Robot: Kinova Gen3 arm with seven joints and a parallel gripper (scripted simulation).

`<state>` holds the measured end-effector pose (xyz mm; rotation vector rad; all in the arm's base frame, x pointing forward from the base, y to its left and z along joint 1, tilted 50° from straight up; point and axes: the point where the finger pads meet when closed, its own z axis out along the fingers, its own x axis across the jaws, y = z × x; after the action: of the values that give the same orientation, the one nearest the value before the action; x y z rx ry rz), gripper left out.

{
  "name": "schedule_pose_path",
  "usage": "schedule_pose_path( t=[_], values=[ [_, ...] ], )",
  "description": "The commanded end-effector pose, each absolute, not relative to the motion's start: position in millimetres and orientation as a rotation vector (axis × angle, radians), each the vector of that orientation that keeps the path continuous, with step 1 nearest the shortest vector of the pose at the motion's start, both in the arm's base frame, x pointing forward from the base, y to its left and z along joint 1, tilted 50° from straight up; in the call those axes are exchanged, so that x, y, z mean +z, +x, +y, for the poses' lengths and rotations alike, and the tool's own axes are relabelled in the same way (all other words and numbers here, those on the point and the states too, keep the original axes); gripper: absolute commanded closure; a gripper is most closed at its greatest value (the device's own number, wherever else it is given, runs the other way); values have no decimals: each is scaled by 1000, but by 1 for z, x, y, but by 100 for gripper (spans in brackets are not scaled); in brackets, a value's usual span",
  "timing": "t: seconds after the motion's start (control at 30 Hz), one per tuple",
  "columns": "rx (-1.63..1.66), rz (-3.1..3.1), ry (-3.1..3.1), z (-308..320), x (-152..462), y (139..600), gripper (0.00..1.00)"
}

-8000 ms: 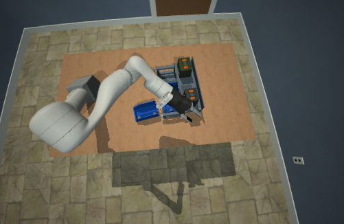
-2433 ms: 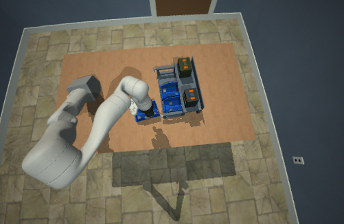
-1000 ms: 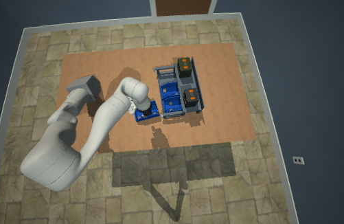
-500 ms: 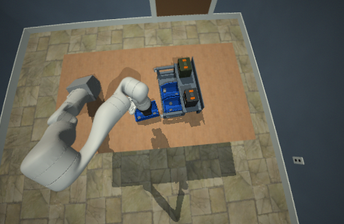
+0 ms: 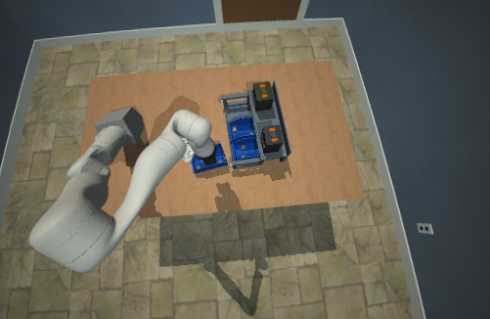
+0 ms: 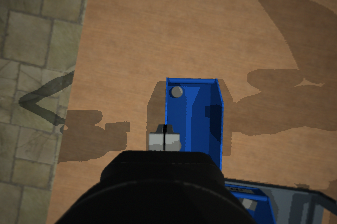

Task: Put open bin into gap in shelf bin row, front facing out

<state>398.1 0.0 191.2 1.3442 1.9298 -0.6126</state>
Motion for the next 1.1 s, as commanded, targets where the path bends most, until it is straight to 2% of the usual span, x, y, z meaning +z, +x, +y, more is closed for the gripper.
schedule_pose_path(
  t=[0.0, 0.3, 0.33, 1.07],
  values=[
    [-611, 1930, 1343, 1, 191, 398, 100],
    [-611, 1930, 1343, 1, 191, 398, 100],
    [-611, 1930, 1343, 1, 191, 398, 45],
    [-611, 1930, 1343, 1, 191, 398, 45]
  ],
)
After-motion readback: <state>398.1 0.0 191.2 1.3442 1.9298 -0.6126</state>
